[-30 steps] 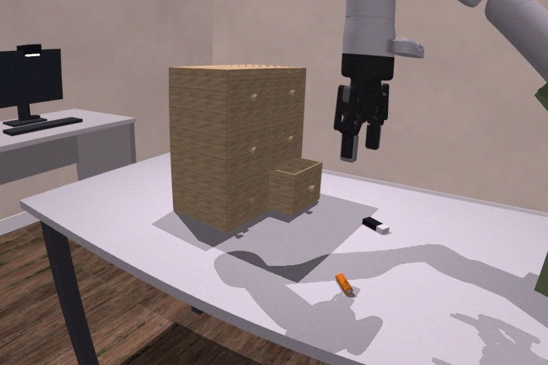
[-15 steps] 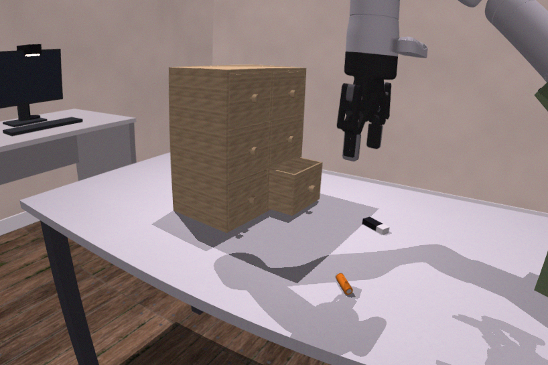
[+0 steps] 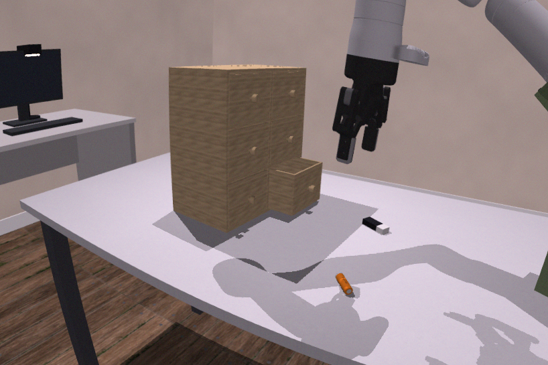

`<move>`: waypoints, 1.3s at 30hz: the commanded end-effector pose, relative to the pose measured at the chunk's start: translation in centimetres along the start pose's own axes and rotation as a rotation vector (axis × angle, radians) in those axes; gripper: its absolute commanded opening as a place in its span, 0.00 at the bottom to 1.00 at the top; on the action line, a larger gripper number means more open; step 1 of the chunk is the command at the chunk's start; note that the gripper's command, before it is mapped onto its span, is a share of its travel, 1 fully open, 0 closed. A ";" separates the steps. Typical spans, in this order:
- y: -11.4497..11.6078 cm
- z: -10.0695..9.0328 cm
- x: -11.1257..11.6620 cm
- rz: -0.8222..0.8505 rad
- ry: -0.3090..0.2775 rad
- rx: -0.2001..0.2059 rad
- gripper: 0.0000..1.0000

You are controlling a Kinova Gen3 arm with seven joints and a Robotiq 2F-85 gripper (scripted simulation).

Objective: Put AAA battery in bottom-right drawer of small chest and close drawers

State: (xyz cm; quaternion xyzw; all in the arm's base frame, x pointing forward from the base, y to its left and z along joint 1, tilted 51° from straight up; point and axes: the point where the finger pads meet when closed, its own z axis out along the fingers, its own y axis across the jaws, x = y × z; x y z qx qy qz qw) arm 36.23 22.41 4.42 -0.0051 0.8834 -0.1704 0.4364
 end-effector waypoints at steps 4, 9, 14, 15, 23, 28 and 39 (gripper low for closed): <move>0.0 0.3 0.3 -0.016 -0.031 0.002 1.00; 0.0 0.8 -0.1 -0.016 -0.094 0.002 1.00; 0.0 1.5 -0.5 -0.016 -0.172 0.001 1.00; 0.0 1.7 -0.6 -0.016 -0.190 0.001 1.00; 0.0 2.7 -1.3 -0.016 -0.310 0.000 1.00; 0.0 3.8 -2.0 -0.016 -0.429 -0.001 1.00; 0.0 5.7 -3.3 -0.016 -0.646 -0.003 1.00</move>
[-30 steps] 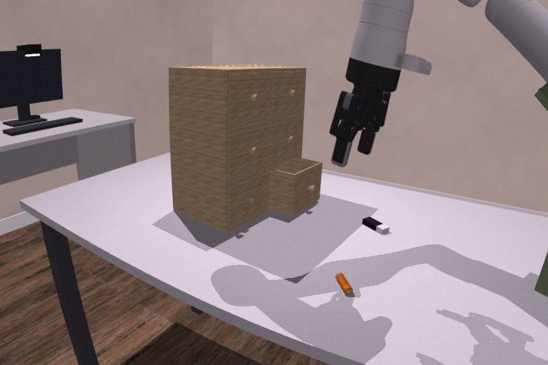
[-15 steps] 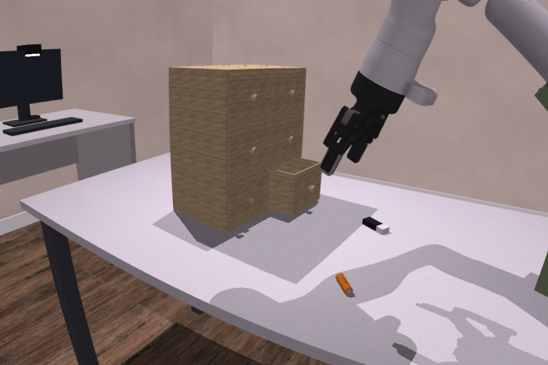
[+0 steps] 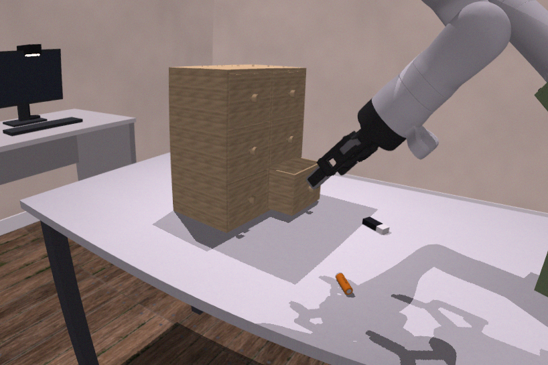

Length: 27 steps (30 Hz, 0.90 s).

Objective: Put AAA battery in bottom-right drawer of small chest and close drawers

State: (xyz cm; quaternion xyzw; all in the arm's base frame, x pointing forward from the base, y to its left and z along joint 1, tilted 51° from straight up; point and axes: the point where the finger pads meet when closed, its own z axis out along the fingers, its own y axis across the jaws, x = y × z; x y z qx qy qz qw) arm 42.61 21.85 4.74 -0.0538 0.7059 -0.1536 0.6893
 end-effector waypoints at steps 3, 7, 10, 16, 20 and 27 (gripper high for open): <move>-0.3 0.9 1.1 -0.029 -0.087 -0.004 1.00; -0.2 1.8 1.2 -0.028 -0.177 -0.005 1.00; -0.2 2.5 1.2 -0.028 -0.240 -0.006 1.00; -0.2 3.3 1.2 -0.028 -0.318 -0.007 1.00; -0.2 3.9 1.3 -0.028 -0.380 -0.008 1.00; -0.2 4.7 1.3 -0.028 -0.454 -0.009 1.00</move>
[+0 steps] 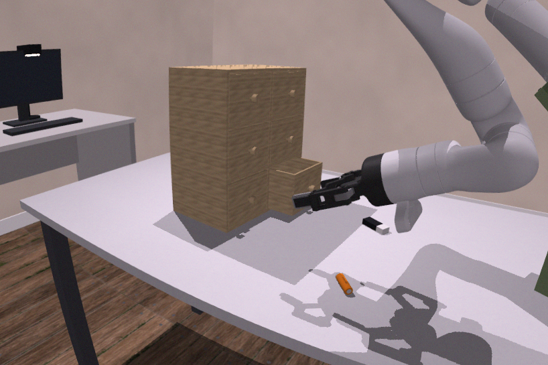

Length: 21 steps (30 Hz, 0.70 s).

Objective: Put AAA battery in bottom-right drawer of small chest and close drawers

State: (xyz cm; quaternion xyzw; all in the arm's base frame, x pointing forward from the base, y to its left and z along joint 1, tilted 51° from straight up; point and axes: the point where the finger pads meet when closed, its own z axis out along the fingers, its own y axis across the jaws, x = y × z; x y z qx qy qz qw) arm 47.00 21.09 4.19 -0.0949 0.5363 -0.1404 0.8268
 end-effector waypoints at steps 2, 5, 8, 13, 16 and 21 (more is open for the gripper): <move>-0.3 0.0 0.9 -0.011 -0.022 -0.003 1.00; -0.3 0.1 0.9 -0.011 -0.033 -0.003 1.00; -0.3 0.2 1.0 -0.011 -0.042 -0.003 1.00; -0.3 0.3 1.0 -0.011 -0.055 -0.004 1.00; -0.3 0.3 1.0 -0.011 -0.057 -0.004 1.00; -0.3 0.3 1.0 -0.011 -0.058 -0.004 0.00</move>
